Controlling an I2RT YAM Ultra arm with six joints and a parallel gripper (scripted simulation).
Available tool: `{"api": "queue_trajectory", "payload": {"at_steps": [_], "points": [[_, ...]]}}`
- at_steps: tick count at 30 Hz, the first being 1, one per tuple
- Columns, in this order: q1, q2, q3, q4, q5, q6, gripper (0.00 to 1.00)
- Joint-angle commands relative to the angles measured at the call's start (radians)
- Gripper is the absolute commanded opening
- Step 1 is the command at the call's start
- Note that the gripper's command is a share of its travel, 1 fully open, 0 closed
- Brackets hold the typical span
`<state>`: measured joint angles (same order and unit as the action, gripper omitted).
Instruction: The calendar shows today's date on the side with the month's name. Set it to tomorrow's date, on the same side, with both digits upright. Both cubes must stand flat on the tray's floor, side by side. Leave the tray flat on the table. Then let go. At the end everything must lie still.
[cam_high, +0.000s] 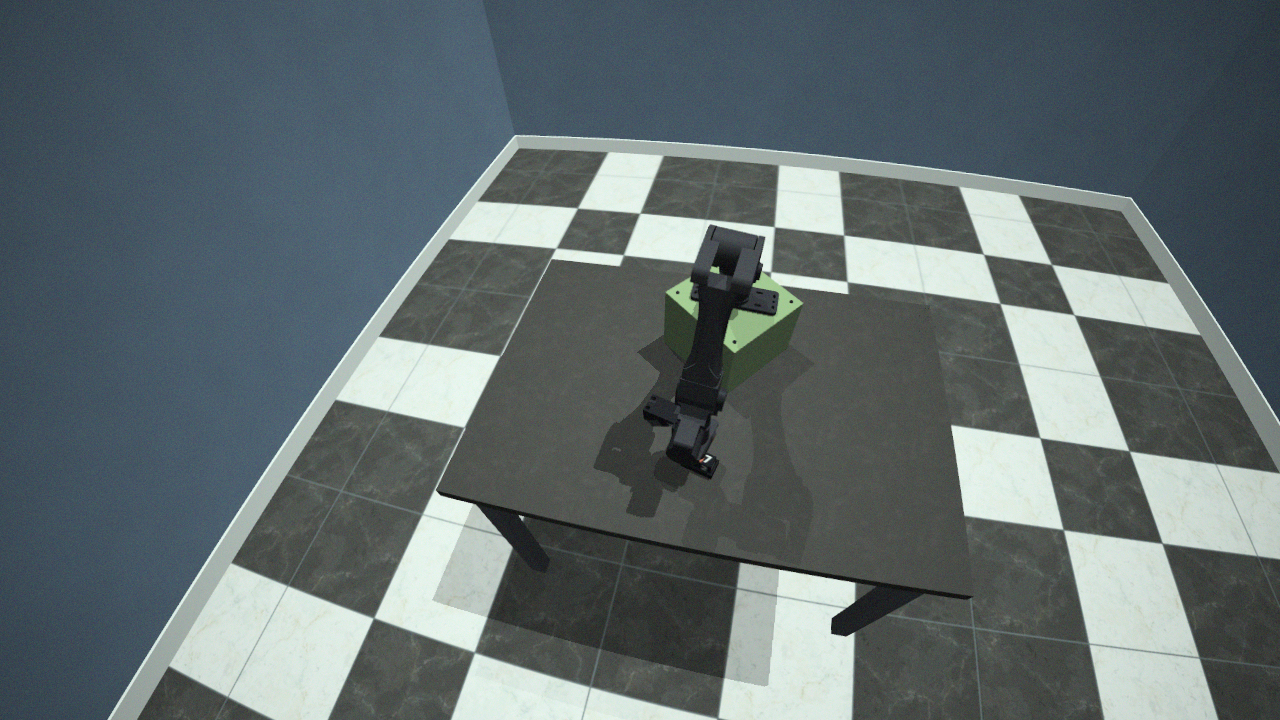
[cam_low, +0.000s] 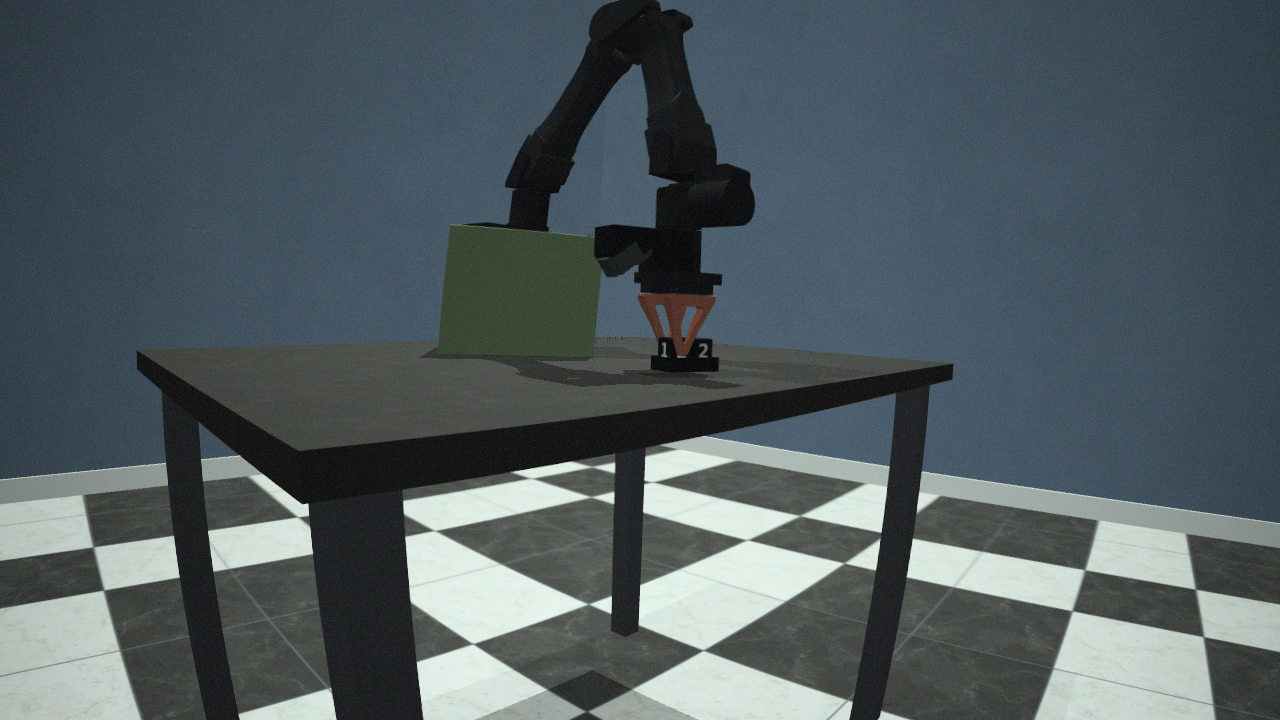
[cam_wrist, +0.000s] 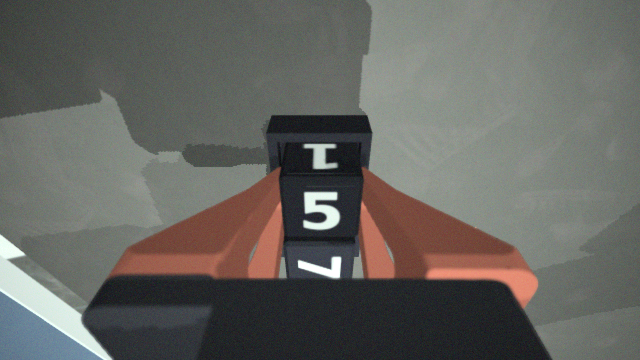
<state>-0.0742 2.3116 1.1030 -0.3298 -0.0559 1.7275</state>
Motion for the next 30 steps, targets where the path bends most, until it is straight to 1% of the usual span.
{"api": "queue_trajectory", "payload": {"at_steps": [1, 9, 12, 16, 21, 23, 27, 30], "points": [[0.0, -0.007, 0.004, 0.001, 0.002, 0.001, 0.26], [0.0, -0.008, 0.004, 0.0, 0.002, 0.001, 0.26], [-0.001, -0.025, 0.002, -0.016, 0.002, 0.0, 0.26], [-0.004, -0.086, 0.0, -0.074, 0.002, -0.003, 0.26], [-0.01, -0.194, 0.011, -0.194, 0.001, -0.009, 0.26], [-0.01, -0.194, 0.011, -0.194, 0.001, -0.009, 0.26], [-0.014, -0.264, 0.032, -0.285, 0.001, -0.013, 0.26], [-0.016, -0.289, 0.043, -0.321, 0.001, -0.015, 0.26]]}}
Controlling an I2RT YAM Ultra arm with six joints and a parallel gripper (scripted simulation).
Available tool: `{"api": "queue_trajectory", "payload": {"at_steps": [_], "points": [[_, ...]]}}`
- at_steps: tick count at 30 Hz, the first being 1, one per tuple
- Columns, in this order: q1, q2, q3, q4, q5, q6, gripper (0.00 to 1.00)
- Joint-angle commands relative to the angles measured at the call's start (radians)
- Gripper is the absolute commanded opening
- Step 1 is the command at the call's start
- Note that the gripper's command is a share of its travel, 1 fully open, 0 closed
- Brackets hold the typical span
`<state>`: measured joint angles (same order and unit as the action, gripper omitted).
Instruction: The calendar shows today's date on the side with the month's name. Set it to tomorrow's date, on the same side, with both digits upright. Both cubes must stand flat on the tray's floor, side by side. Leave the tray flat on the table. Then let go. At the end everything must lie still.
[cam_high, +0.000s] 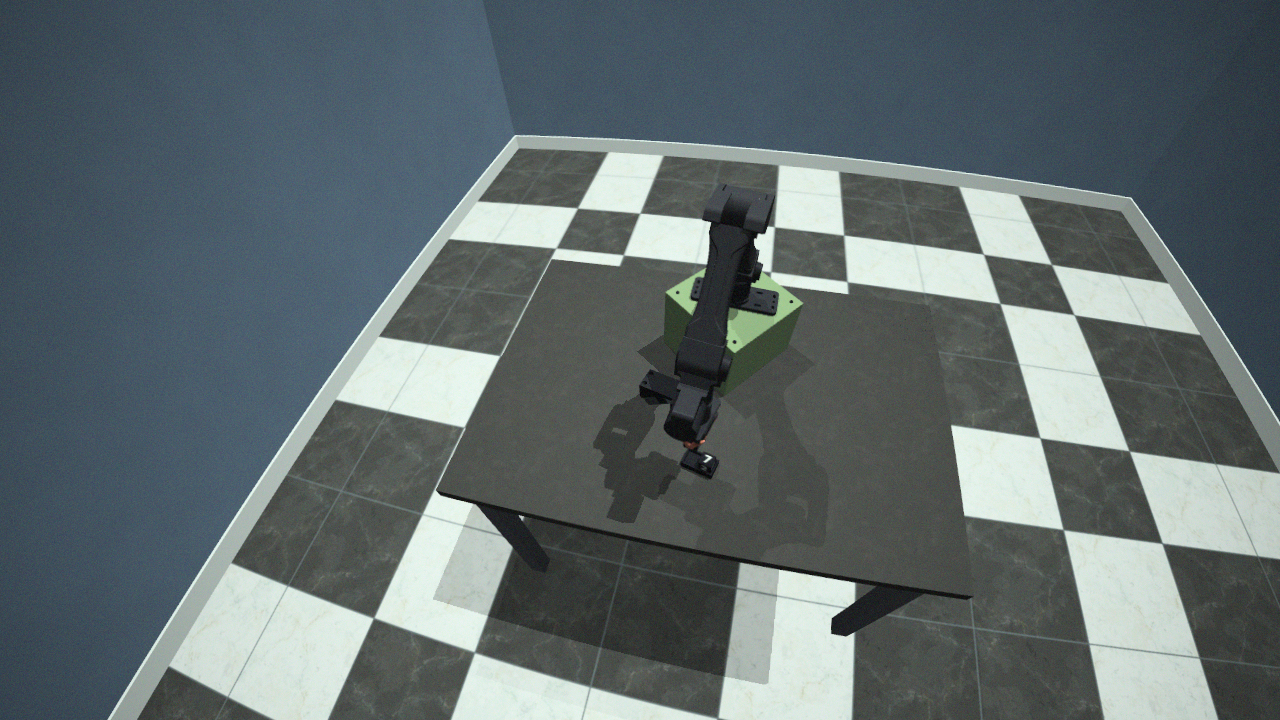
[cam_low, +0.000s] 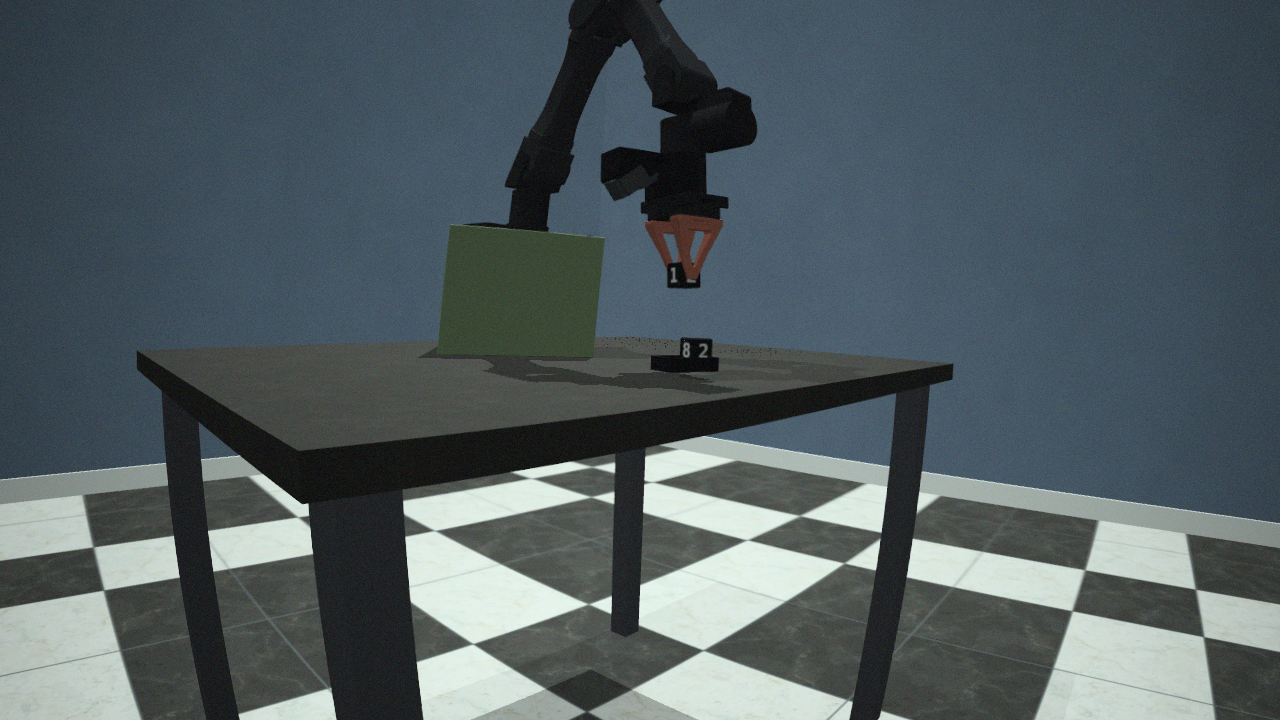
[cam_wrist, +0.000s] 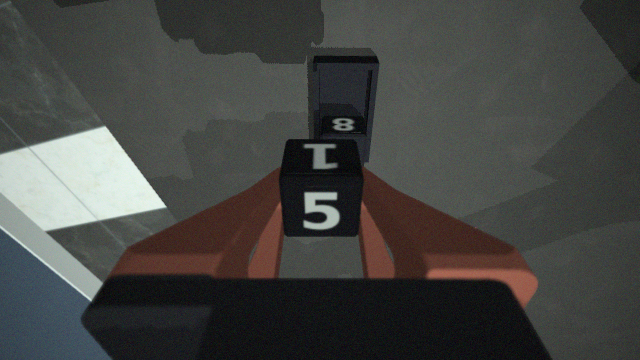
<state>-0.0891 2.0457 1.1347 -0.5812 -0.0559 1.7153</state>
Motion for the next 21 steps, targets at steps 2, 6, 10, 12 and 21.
{"api": "queue_trajectory", "payload": {"at_steps": [2, 6, 10, 12, 21], "points": [[-0.001, -0.028, 0.014, -0.076, 0.001, -0.003, 0.26], [-0.001, -0.028, 0.014, -0.076, 0.001, -0.003, 0.26], [-0.001, -0.028, 0.014, -0.076, 0.001, -0.003, 0.26], [-0.001, -0.028, 0.014, -0.076, 0.001, -0.004, 0.26], [0.071, -0.002, 0.054, -0.087, 0.004, -0.275, 0.26]]}}
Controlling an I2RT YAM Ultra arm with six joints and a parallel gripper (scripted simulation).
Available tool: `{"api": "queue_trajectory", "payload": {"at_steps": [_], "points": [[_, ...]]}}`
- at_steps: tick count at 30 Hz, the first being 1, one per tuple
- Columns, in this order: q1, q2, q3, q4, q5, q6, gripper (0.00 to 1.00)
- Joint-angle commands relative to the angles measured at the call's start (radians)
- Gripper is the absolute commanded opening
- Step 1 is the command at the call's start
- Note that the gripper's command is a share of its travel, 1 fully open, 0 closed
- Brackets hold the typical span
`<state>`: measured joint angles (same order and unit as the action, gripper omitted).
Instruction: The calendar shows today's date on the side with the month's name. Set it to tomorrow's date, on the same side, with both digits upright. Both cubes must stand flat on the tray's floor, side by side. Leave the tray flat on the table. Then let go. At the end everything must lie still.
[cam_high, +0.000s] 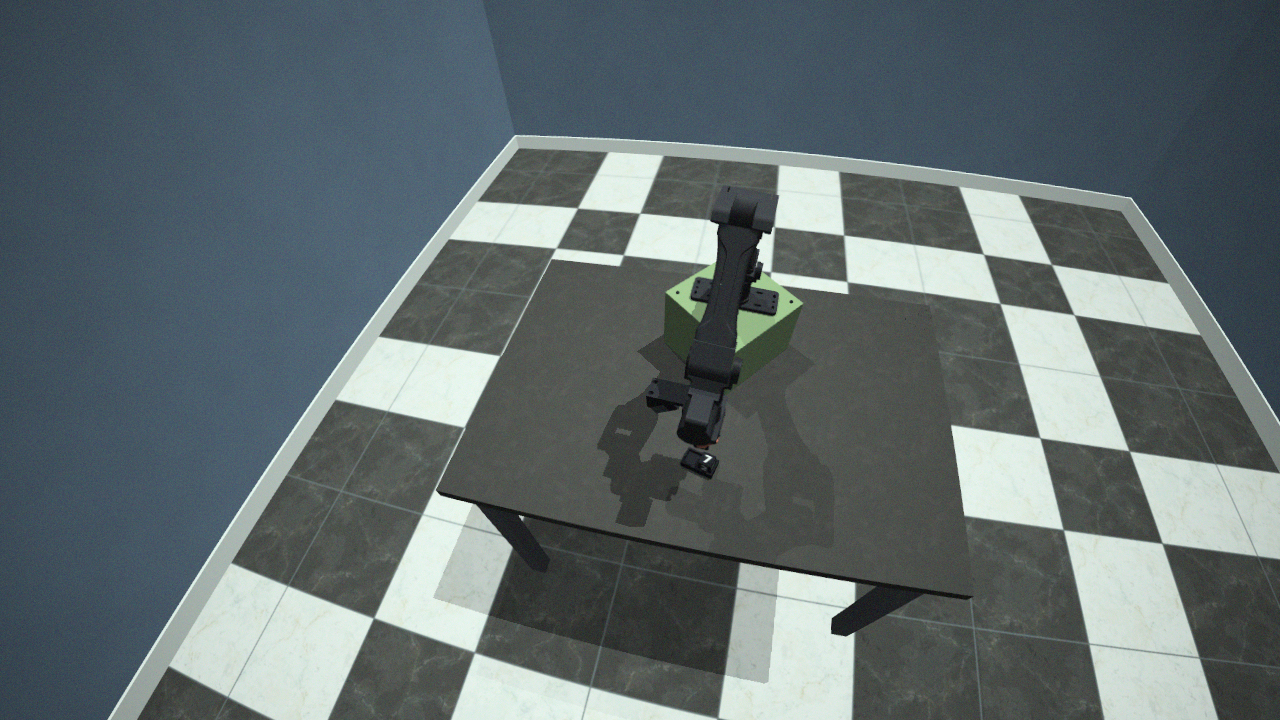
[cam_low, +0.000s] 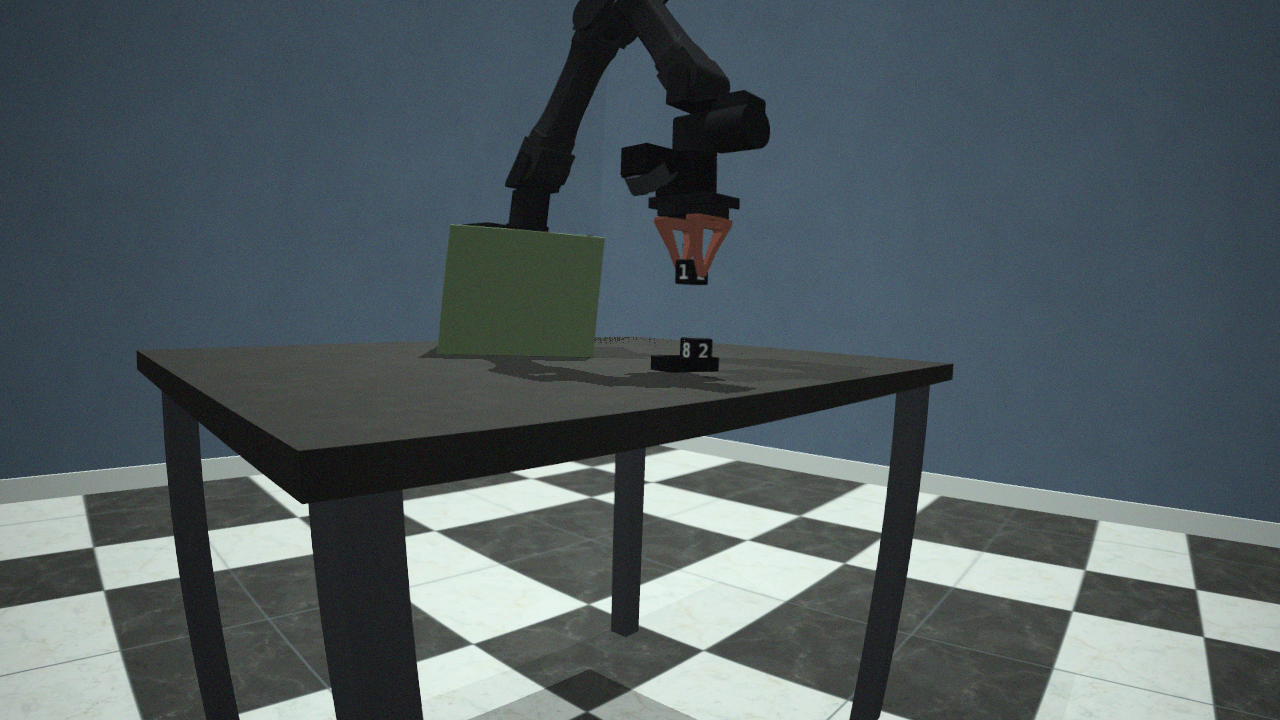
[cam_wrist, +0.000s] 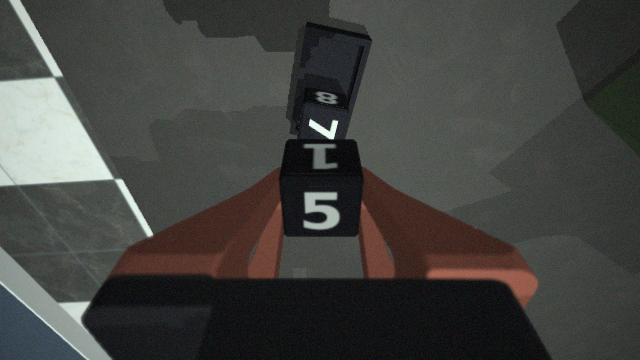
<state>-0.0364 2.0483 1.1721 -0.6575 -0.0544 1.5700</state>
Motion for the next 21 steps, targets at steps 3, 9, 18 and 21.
{"api": "queue_trajectory", "payload": {"at_steps": [3, 9, 18, 21], "points": [[0.042, 0.004, 0.03, -0.014, 0.004, -0.219, 0.26], [0.088, 0.02, 0.055, -0.02, 0.006, -0.389, 0.26], [0.158, 0.046, 0.094, -0.031, 0.008, -0.654, 0.26], [0.191, 0.057, 0.112, -0.035, 0.01, -0.776, 0.26]]}}
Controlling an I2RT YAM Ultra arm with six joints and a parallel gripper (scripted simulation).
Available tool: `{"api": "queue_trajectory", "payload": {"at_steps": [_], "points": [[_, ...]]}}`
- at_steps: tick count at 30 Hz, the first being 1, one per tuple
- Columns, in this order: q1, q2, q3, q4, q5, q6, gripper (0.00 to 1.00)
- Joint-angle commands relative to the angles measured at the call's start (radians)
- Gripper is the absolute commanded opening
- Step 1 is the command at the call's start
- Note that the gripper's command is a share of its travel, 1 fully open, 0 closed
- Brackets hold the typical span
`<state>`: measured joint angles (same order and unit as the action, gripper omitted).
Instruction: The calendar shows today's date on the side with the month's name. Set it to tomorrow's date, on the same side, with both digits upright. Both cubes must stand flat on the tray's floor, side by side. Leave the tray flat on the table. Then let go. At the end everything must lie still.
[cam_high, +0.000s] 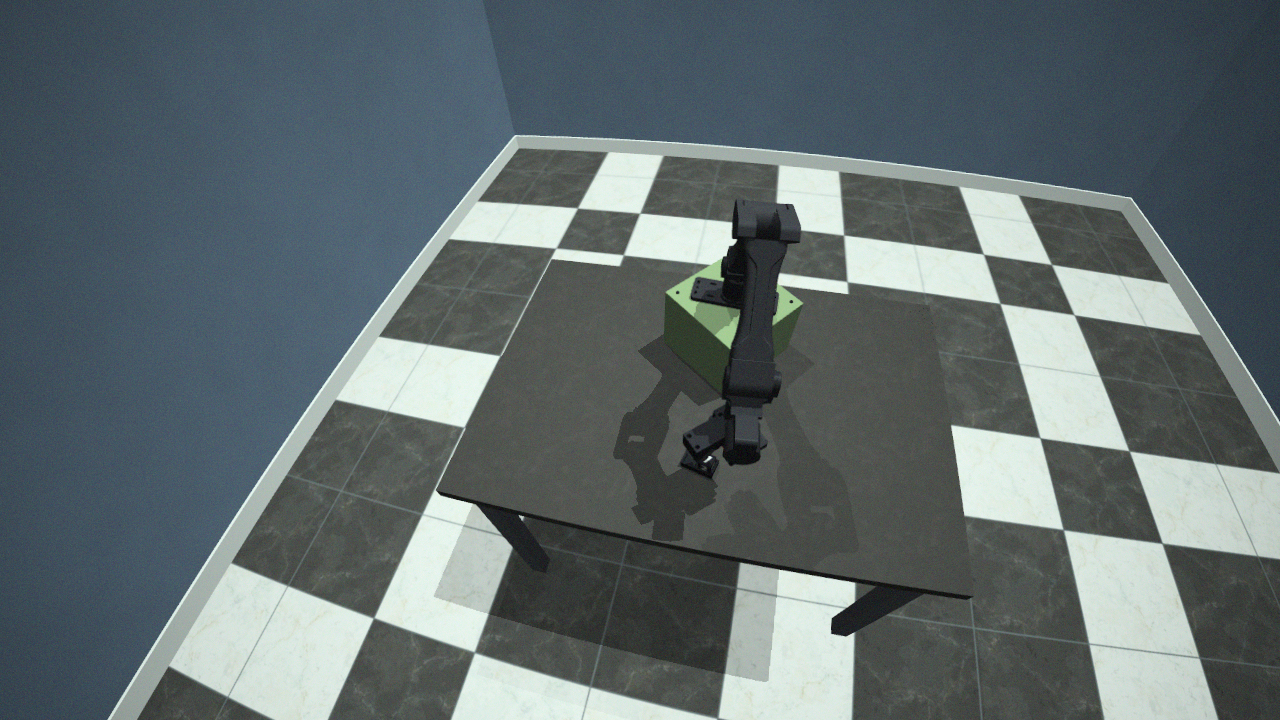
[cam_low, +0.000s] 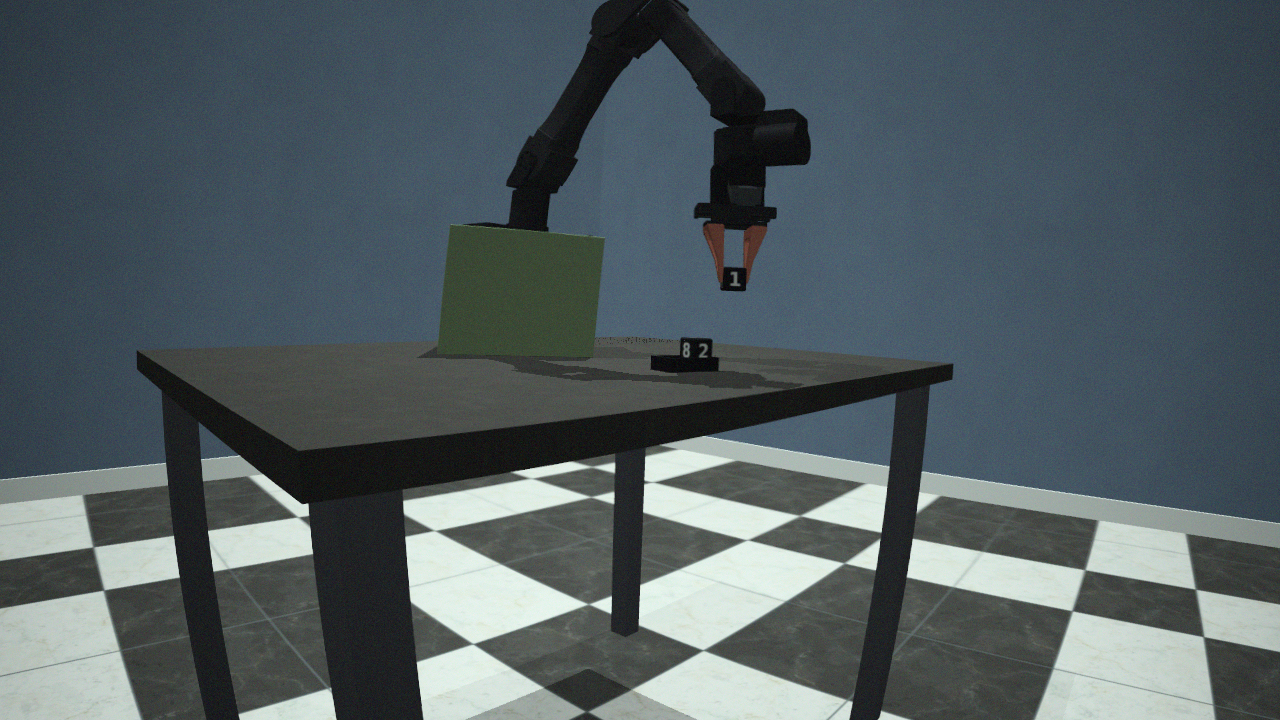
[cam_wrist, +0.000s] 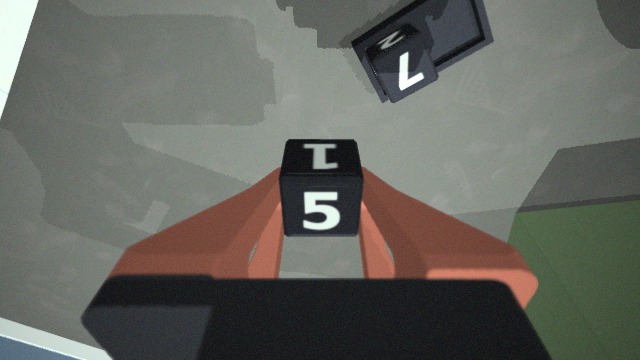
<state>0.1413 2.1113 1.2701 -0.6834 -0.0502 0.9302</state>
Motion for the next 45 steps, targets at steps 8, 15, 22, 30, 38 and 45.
{"api": "queue_trajectory", "payload": {"at_steps": [8, 15, 22, 30, 38, 45], "points": [[0.071, 0.015, 0.047, -0.018, 0.008, -0.354, 0.26], [0.099, 0.025, 0.062, -0.022, 0.009, -0.458, 0.26], [0.099, 0.025, 0.062, -0.022, 0.009, -0.458, 0.26], [0.099, 0.028, 0.061, -0.018, 0.009, -0.458, 0.26], [0.101, 0.059, 0.049, 0.025, 0.009, -0.457, 0.26], [0.104, 0.138, 0.032, 0.121, 0.009, -0.453, 0.26]]}}
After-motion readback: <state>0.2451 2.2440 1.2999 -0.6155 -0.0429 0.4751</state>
